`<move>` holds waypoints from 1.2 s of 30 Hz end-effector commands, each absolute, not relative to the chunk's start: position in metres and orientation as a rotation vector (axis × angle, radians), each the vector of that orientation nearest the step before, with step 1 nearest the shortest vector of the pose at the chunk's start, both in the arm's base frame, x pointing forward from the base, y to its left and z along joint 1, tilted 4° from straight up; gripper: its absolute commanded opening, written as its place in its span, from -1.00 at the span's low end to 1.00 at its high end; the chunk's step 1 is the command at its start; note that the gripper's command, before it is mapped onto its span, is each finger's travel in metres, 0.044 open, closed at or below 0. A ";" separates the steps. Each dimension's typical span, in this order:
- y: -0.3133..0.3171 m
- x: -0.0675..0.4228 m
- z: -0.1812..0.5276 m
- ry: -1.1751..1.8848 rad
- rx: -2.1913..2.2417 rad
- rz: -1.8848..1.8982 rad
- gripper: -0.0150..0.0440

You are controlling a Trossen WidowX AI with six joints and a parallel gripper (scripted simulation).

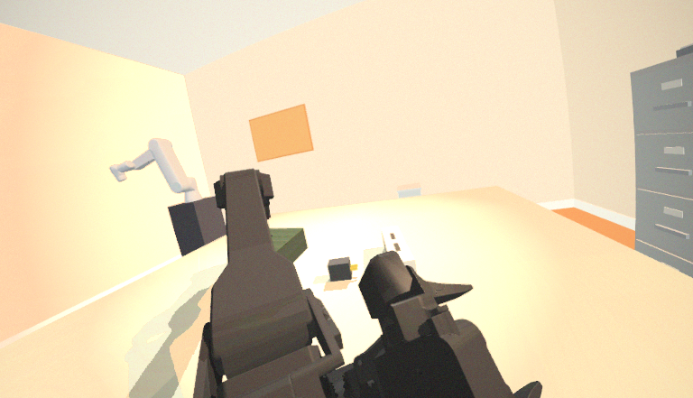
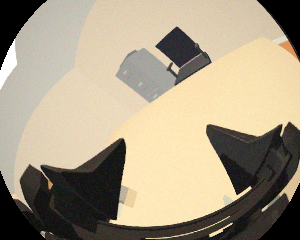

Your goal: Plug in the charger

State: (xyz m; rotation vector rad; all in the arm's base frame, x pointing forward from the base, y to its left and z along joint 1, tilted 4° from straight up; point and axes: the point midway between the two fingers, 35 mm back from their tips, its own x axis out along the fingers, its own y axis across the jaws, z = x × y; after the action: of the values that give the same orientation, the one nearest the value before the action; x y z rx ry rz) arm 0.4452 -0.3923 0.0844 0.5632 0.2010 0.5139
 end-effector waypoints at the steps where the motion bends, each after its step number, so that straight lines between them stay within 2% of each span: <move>1: -0.392 0.445 0.084 0.202 0.563 0.513 0.95; 2: -0.392 0.446 0.085 0.204 0.564 0.511 1.00; 36: -0.300 0.475 0.086 0.562 0.551 0.277 1.00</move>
State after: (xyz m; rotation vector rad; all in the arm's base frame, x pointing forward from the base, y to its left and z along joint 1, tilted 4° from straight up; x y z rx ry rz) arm 0.4762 -0.3128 0.0878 0.5604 0.5175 0.2961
